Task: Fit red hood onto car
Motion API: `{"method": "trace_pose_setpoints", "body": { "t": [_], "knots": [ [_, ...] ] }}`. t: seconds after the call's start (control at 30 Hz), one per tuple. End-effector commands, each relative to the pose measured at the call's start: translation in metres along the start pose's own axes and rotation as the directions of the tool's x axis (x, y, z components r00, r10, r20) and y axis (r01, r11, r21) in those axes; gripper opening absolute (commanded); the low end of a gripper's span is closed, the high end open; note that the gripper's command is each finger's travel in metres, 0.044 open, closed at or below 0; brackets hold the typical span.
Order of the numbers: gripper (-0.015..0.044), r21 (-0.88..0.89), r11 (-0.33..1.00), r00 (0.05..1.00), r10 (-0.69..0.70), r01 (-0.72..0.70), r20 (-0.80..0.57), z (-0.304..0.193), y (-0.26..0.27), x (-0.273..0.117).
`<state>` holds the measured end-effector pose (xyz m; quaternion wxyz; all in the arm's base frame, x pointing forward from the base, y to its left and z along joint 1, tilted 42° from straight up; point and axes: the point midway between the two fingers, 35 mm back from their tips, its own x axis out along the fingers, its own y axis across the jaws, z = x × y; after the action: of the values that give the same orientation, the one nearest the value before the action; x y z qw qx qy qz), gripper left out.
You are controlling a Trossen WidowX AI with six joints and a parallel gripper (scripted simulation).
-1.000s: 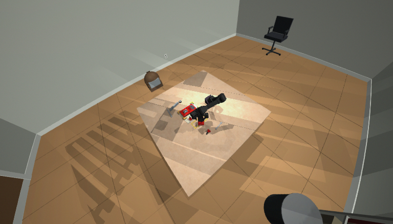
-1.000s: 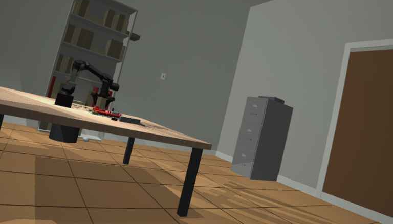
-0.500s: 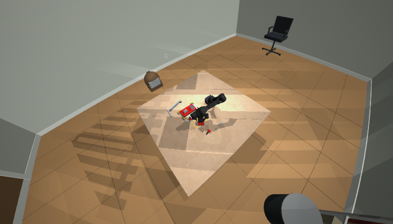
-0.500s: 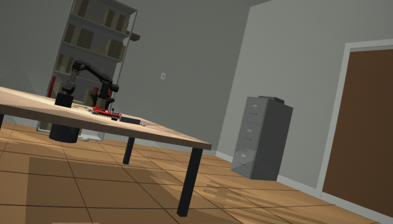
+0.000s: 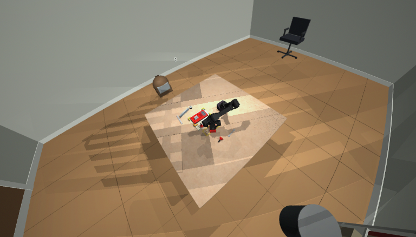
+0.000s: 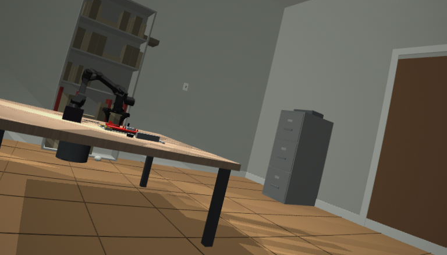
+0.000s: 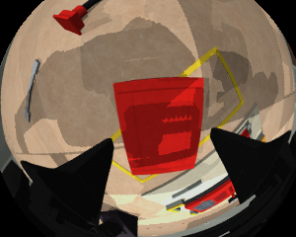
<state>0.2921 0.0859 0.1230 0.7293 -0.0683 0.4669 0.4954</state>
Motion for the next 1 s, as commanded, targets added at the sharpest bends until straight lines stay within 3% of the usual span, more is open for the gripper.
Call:
{"method": "trace_pose_setpoints", "body": {
  "t": [0.0,0.97],
  "knots": [
    [0.0440,0.004,1.000,1.000,0.002,-0.002,0.004,0.000,0.000,0.002],
    [0.0440,0.004,1.000,1.000,0.002,-0.003,0.005,0.001,0.000,0.017]
  ]
}}
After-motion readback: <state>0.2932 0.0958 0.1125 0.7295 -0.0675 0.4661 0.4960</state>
